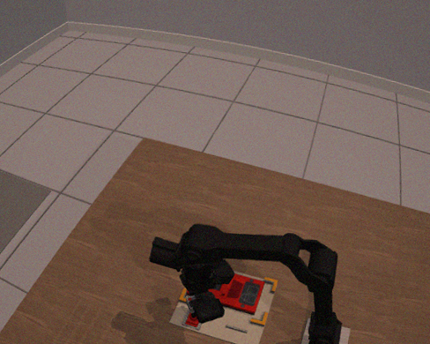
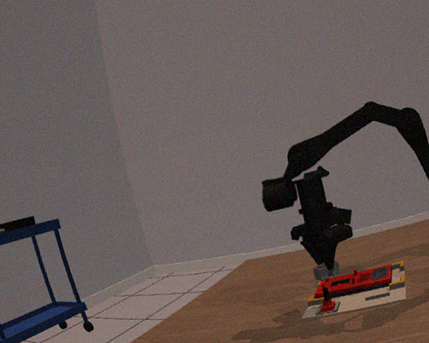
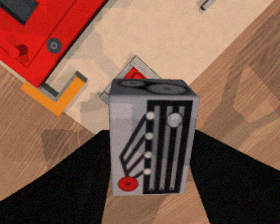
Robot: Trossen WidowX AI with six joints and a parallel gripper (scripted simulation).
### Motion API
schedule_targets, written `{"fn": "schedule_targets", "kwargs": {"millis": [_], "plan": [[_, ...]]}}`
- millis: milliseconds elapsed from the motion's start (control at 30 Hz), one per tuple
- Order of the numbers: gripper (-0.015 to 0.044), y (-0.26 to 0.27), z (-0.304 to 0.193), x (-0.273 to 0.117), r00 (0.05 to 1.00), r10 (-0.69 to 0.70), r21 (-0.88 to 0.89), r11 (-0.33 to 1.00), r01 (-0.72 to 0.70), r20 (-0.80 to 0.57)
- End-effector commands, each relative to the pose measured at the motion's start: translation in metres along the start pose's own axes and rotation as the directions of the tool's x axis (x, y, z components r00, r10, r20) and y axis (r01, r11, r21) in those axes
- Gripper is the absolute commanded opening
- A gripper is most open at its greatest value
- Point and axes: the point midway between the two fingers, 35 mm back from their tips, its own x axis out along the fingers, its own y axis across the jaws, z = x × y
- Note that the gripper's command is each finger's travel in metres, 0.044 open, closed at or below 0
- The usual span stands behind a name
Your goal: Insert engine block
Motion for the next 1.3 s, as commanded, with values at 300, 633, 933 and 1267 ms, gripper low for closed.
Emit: {"fn": "schedule_targets", "kwargs": {"millis": [300,633,933,1267], "plan": [[0.0,0.032,0.026,0.016,1.0,-0.005,0.249,0.969,0.004,0.004],[0.0,0.055,0.047,0.026,1.0,-0.003,0.418,0.909,0.0,0.006],[0.0,0.074,0.067,0.036,1.0,-0.001,0.559,0.829,-0.003,0.007],[0.0053,0.086,0.08,0.042,1.0,0.0,0.659,0.752,-0.006,0.009]]}}
